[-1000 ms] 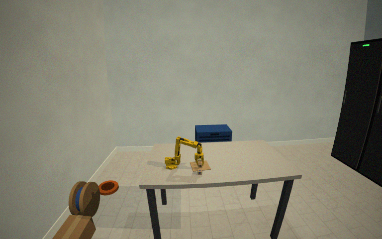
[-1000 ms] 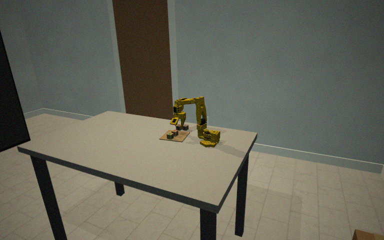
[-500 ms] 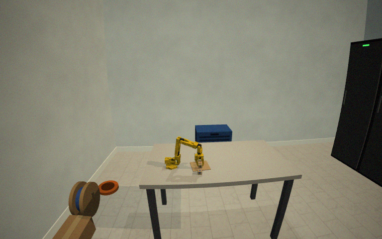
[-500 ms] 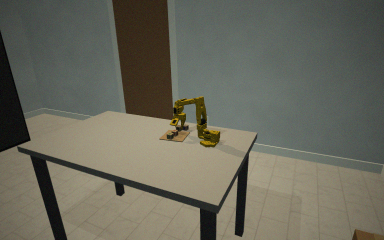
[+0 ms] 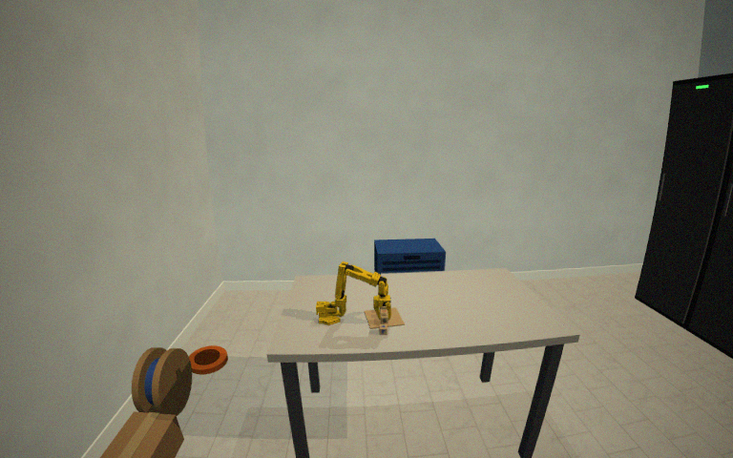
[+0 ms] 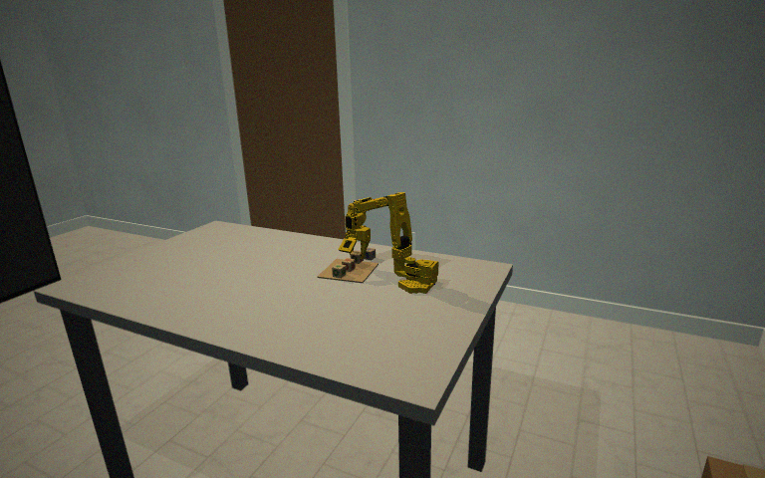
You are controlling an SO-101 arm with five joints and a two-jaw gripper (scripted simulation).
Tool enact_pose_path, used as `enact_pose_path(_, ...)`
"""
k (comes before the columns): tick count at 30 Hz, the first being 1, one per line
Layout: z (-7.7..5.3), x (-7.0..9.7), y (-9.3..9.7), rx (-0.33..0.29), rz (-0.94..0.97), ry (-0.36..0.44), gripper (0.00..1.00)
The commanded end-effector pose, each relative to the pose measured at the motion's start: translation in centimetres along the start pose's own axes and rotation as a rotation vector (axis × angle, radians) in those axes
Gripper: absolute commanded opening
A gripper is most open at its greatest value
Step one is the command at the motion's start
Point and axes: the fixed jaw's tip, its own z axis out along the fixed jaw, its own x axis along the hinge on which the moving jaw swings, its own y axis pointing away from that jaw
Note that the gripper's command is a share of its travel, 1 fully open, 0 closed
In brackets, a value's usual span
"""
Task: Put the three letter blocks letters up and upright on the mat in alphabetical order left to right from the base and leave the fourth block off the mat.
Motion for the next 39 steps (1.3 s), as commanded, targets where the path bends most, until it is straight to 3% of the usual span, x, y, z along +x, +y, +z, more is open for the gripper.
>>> enact_pose_path(1, -1.7, 0.47, -1.47, 0.117, 0.0, 0.028, 0.0)
enact_pose_path(20, -1.21, 0.48, -1.52, 0.117, 0.0, 0.028, 0.0)
enact_pose_path(30, -1.21, 0.48, -1.52, 0.117, 0.0, 0.028, 0.16)
enact_pose_path(39, -1.21, 0.48, -1.52, 0.117, 0.0, 0.028, 0.18)
